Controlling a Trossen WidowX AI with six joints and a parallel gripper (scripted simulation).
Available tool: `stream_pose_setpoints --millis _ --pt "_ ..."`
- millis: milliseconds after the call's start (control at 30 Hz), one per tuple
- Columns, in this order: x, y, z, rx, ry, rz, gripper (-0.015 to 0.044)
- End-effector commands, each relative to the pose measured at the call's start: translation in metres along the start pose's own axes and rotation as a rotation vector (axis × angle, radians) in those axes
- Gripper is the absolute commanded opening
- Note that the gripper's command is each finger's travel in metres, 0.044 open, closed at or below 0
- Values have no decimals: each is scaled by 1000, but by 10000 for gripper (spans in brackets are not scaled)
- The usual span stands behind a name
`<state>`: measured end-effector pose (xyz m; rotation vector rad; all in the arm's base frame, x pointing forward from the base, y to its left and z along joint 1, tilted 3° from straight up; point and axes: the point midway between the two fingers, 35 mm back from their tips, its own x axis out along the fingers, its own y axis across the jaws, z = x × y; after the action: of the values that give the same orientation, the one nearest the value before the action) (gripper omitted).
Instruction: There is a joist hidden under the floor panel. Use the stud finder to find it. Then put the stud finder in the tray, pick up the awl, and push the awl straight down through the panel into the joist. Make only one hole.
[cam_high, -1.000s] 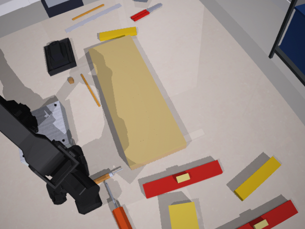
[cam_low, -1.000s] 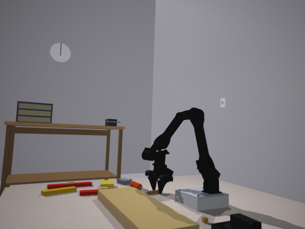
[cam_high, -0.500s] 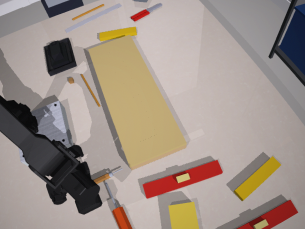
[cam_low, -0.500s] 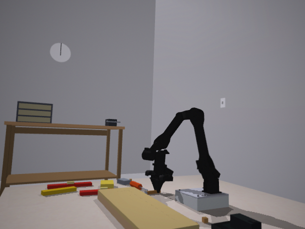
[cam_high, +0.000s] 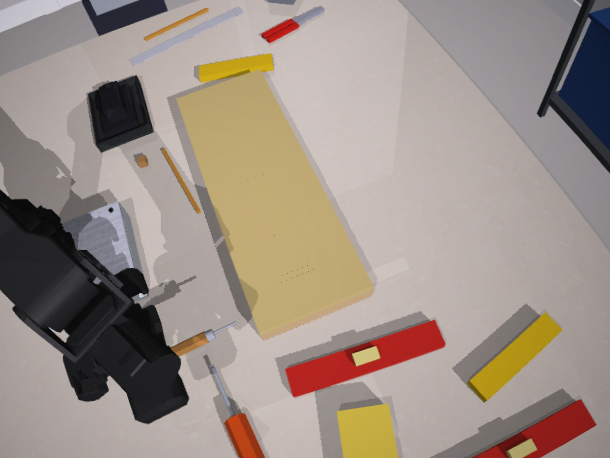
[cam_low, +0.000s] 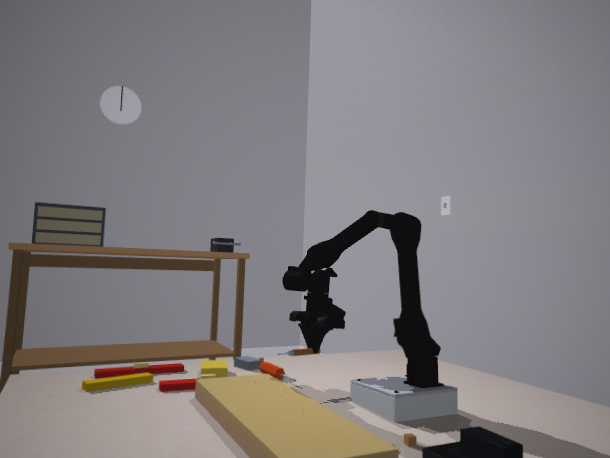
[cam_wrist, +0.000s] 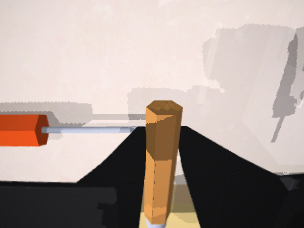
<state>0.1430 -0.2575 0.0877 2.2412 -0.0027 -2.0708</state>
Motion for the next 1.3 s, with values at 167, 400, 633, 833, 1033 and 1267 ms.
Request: stream_pose_setpoints --millis 167,400,633,833,1033,1267 --pt "-41 -5 -1 -6 9 7 0" --pt "-37 5 -16 -181 132 75 0" --pt "-38 18 -35 -428 273 204 0" --pt "-44 28 -50 -648 369 345 0" --pt "-53 35 -63 -875 437 509 0" --pt "-67 40 -75 -1143 476 728 0"
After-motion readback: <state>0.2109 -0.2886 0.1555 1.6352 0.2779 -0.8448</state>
